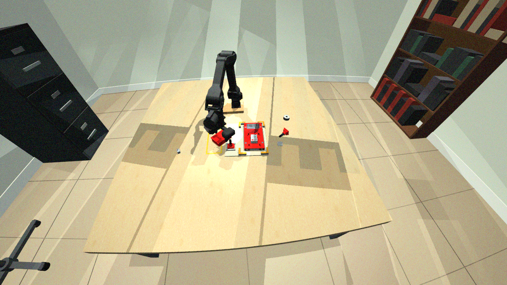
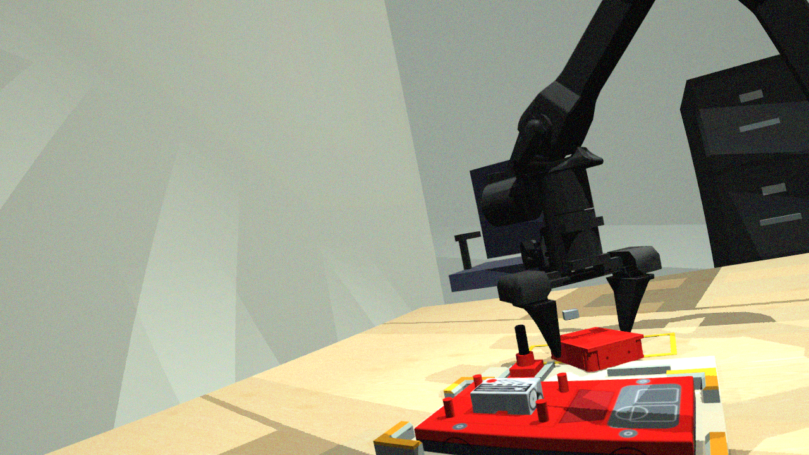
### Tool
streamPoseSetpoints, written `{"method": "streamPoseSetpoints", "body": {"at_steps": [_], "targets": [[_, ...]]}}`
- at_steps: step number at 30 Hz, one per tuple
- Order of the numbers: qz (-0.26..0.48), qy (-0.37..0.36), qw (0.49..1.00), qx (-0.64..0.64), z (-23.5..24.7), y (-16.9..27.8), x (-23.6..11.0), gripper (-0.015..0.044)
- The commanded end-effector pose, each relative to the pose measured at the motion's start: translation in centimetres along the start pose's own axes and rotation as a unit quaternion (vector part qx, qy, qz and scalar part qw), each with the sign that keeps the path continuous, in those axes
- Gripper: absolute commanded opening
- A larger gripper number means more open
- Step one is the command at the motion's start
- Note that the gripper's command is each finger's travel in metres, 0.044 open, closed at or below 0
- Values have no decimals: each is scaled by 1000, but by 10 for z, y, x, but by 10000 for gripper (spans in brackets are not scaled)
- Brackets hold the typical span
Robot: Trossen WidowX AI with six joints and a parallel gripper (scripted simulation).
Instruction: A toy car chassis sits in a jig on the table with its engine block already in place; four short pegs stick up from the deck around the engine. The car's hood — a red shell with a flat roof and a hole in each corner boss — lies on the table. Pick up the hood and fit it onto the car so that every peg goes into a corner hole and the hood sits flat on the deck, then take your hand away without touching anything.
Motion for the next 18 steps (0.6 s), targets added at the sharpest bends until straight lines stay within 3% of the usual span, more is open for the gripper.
{"method": "streamPoseSetpoints", "body": {"at_steps": [1,7,10,18], "targets": [[5,0,1000,2,0,1,5,440],[5,0,1000,2,0,1,7,440],[0,0,1000,0,0,0,3,361],[0,0,1000,0,0,0,3,308]]}}
Point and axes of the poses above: the point midway between the two fingers, 35 mm back from their tips, its own x axis out along the fingers, its own z axis across the jaws, y = z × x, the point moved 3 cm from there along -x, back along the fingers, and after that the axes turned 6 degrees about -x, right-handed, at the moved point
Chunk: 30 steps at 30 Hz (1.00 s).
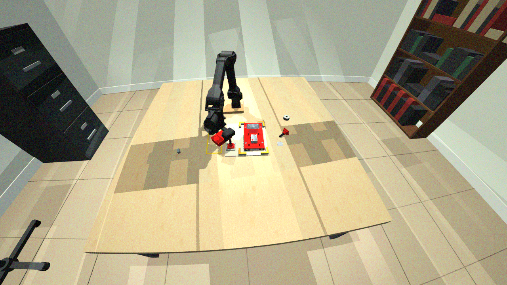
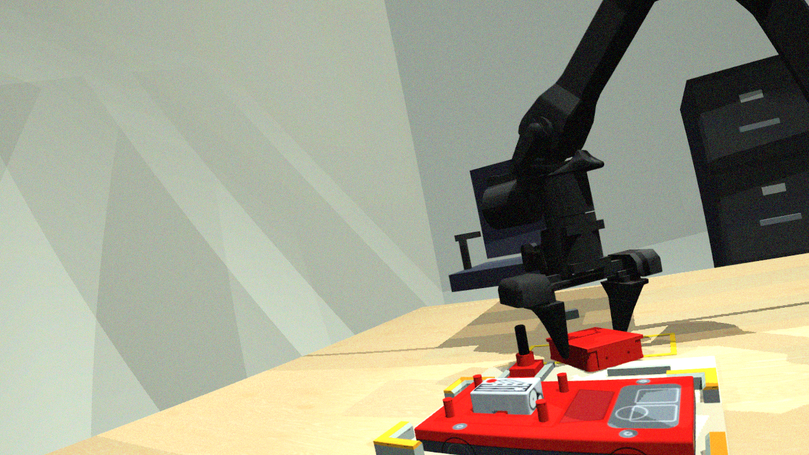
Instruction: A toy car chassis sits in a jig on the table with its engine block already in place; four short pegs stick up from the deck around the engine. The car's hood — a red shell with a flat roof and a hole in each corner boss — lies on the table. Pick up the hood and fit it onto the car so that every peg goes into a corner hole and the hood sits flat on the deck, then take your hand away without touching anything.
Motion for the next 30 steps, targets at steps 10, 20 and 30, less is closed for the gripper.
{"method": "streamPoseSetpoints", "body": {"at_steps": [10,20,30], "targets": [[0,0,1000,0,0,0,-7,85],[0,0,1000,0,0,0,-32,0],[0,0,1000,0,0,-1,-61,0]]}}
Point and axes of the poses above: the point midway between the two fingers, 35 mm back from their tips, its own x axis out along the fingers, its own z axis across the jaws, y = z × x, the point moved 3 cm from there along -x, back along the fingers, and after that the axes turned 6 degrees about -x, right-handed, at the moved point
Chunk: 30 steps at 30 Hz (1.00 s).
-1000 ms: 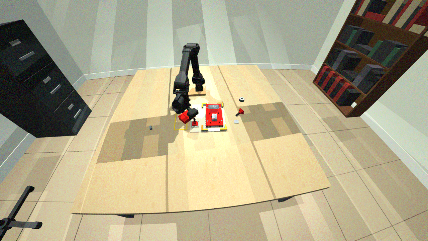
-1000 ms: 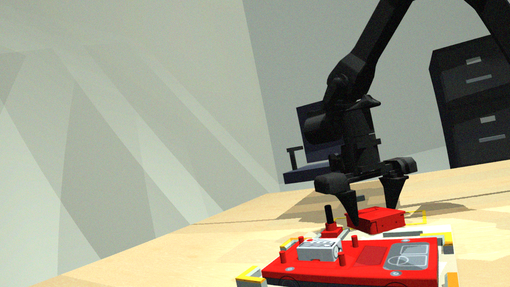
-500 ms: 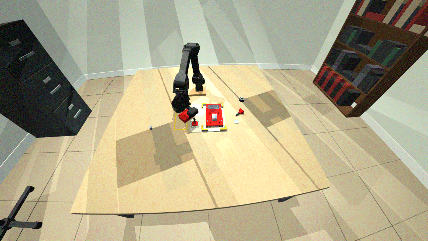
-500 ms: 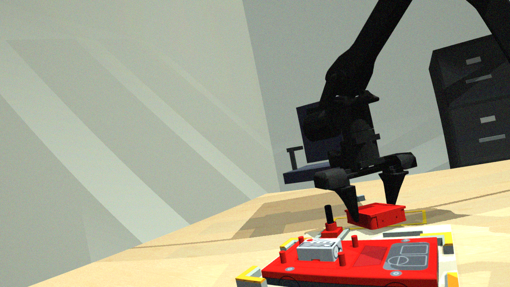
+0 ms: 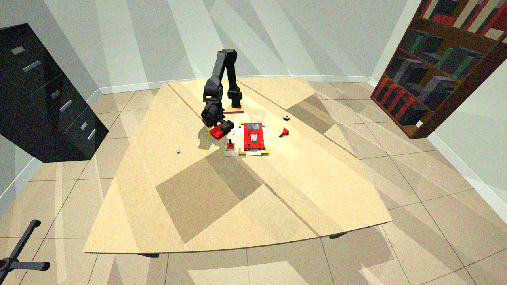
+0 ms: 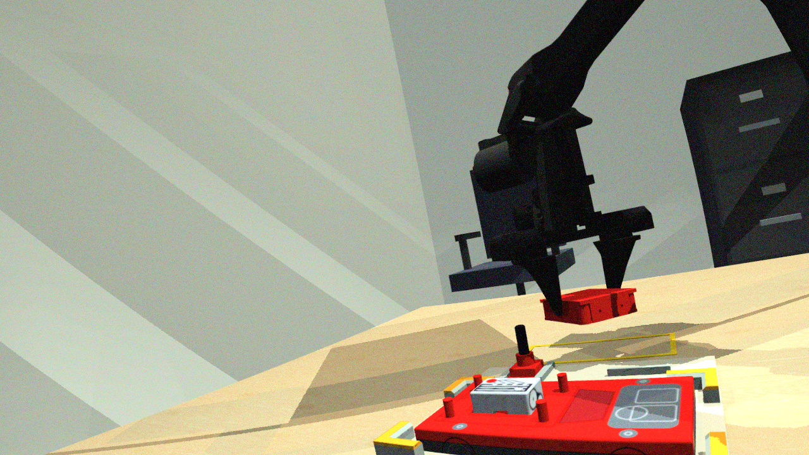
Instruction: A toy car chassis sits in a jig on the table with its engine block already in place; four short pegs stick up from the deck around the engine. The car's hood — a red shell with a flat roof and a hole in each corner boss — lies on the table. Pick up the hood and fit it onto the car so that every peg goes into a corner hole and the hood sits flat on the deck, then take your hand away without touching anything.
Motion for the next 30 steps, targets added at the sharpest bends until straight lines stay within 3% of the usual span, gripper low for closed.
{"method": "streamPoseSetpoints", "body": {"at_steps": [1,17,30], "targets": [[-5,-3,1000,0,0,0,-14,0],[-3,-1,1000,-2,1,0,-40,0],[-9,-1,995,-103,44,15,-41,0]]}}
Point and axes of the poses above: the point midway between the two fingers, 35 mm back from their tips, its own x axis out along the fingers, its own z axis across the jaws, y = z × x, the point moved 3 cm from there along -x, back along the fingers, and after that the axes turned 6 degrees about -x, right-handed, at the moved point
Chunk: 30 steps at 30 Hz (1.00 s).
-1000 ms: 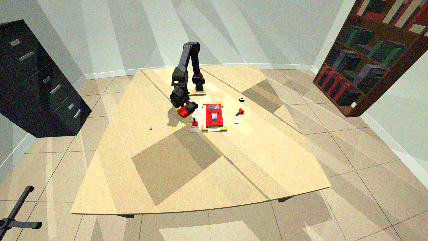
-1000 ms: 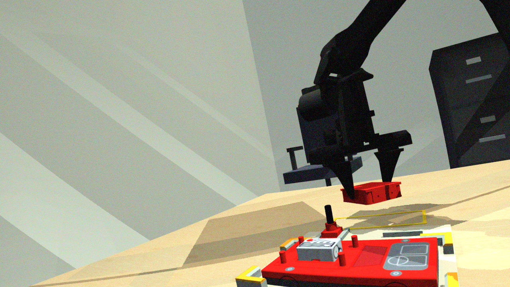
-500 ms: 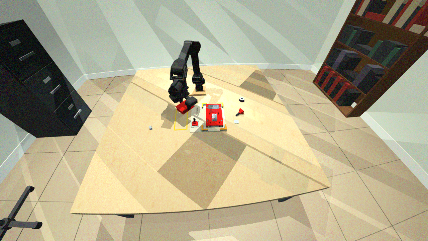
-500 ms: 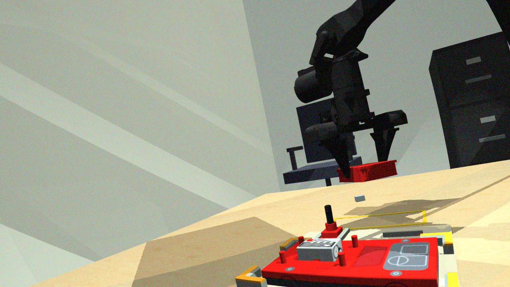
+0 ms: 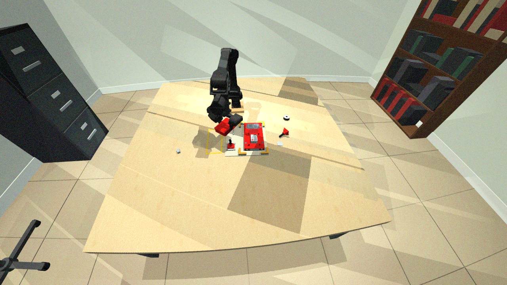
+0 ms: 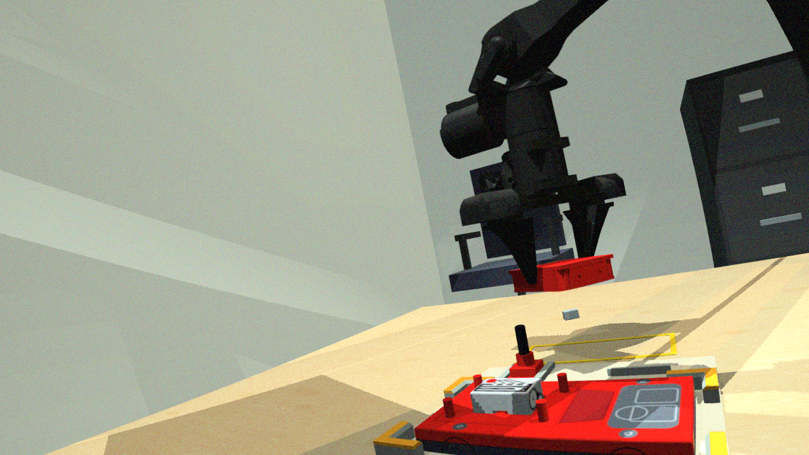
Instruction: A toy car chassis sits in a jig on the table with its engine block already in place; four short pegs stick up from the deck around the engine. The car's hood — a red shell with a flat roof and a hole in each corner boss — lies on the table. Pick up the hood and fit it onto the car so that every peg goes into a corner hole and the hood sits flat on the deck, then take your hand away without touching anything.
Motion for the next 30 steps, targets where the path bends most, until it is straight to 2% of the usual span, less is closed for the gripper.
{"method": "streamPoseSetpoints", "body": {"at_steps": [1,30], "targets": [[1,3,1000,-31,13,2,2,0],[-18,0,965,-263,115,50,-3,0]]}}
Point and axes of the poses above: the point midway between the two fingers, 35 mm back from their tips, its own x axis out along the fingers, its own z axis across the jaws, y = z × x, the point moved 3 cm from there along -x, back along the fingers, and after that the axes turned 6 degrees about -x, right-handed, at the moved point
